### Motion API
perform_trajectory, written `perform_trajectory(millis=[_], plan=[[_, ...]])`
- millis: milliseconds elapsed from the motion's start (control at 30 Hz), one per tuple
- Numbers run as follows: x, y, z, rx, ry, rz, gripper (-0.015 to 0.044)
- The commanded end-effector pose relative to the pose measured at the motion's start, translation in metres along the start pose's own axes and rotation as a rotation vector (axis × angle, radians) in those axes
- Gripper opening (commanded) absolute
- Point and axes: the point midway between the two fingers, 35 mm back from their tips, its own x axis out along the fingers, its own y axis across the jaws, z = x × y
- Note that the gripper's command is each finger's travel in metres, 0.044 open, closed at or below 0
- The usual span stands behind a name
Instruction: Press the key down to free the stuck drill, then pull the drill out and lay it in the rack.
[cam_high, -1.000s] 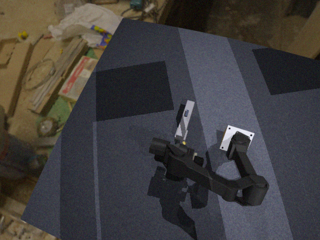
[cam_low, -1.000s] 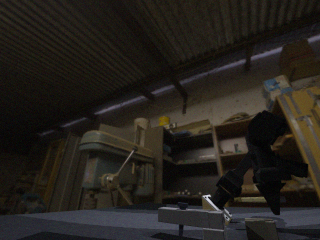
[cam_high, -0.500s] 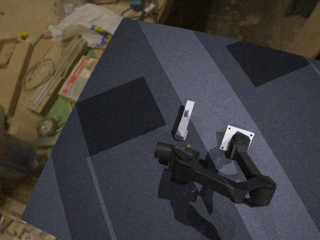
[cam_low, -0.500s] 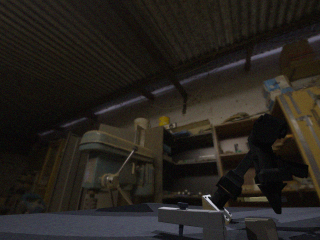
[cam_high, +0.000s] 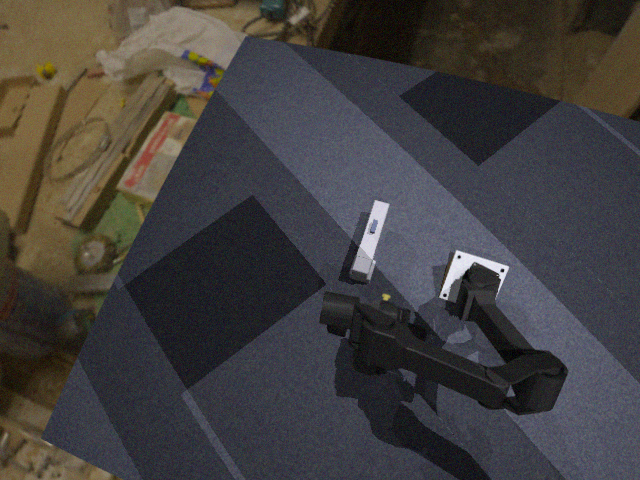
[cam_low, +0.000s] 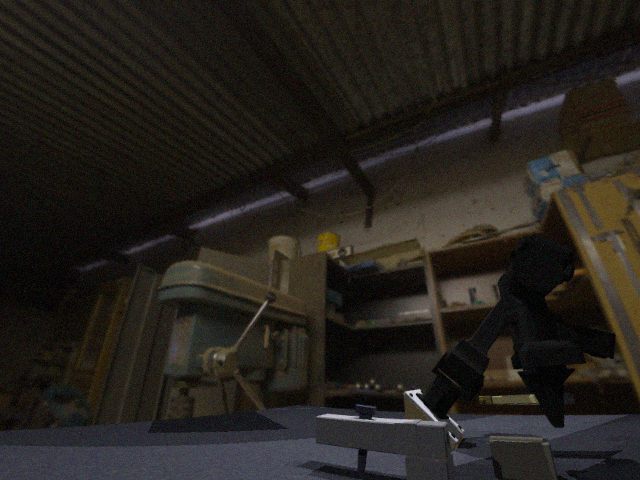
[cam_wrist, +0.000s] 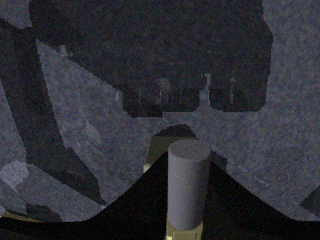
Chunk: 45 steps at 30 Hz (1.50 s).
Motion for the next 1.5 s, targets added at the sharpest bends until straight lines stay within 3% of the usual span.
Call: perform_trajectory(millis=[0,1467], plan=[[0.004,0.003,-0.001,0.008,0.001,0.004,0.0],[0.052,0.003,0.001,0.007,-0.002,0.003,0.0]])
